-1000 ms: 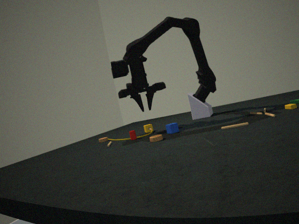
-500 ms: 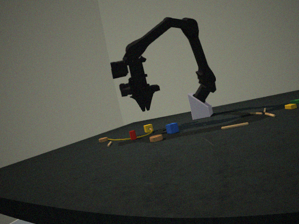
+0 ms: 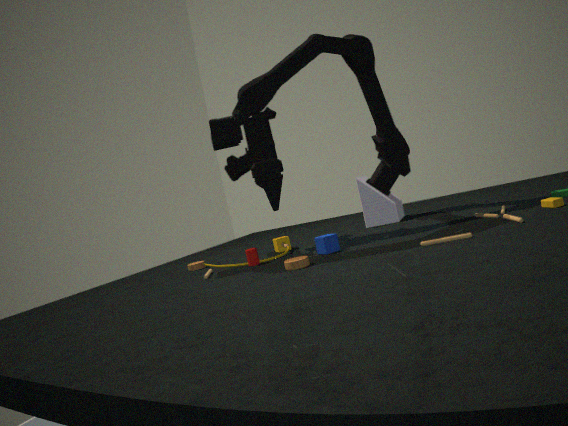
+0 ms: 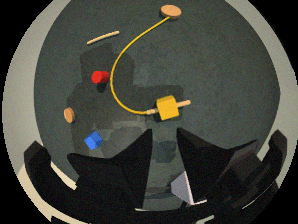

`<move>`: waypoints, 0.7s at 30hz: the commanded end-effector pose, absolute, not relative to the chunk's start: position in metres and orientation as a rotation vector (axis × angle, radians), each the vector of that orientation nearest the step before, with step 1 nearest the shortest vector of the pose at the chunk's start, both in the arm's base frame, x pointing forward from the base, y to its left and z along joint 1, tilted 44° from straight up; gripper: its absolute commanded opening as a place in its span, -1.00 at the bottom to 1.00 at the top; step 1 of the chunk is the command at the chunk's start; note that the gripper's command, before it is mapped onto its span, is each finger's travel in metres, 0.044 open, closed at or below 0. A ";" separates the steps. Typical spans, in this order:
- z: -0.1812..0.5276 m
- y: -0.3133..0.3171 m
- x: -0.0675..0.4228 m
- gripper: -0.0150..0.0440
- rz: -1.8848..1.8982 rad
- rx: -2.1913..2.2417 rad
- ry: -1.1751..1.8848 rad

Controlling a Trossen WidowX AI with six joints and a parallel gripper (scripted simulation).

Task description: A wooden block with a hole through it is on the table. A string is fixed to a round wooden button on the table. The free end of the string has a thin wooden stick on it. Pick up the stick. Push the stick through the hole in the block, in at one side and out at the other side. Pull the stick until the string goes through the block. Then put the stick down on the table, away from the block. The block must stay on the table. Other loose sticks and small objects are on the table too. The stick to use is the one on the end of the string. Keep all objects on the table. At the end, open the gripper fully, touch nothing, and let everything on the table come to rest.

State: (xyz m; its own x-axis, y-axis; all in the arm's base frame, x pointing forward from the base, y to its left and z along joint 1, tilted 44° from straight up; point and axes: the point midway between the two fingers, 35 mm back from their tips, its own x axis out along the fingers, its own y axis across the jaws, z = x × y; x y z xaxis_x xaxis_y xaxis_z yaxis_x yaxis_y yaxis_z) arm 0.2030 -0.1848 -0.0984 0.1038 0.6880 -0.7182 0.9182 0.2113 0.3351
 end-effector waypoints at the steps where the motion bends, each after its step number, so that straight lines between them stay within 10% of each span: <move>1: -0.108 -0.194 0.188 -0.07 0.293 0.897 1.525; 21: -0.114 -0.200 0.175 -0.07 0.897 0.168 1.198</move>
